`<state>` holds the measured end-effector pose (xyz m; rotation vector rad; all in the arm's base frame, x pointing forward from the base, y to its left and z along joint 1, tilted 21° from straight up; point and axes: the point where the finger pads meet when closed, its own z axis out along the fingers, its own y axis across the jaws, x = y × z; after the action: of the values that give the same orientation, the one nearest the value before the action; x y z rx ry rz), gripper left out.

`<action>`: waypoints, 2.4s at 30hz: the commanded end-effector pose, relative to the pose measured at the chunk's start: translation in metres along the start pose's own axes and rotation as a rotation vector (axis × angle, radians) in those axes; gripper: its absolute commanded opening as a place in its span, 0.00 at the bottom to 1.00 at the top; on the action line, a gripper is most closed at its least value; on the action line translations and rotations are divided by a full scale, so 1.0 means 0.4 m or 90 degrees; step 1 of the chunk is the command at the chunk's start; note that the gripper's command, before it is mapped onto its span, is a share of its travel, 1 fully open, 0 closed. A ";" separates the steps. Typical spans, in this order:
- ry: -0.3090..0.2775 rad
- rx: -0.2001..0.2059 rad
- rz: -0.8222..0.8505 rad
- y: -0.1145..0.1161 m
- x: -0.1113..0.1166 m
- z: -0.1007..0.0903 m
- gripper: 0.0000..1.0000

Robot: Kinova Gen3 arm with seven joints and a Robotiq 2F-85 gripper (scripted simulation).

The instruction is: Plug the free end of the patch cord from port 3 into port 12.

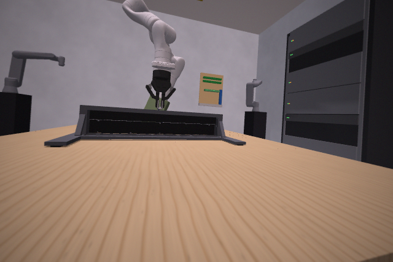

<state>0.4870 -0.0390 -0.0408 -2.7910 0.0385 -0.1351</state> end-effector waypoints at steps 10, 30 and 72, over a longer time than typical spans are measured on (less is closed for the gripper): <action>-0.005 0.001 -0.011 -0.008 0.003 -0.003 0.00; -0.005 0.001 -0.014 -0.010 0.004 -0.003 0.00; -0.004 0.003 -0.016 -0.017 0.009 0.002 0.00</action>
<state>0.4908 -0.0335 -0.0401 -2.7896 0.0060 -0.1383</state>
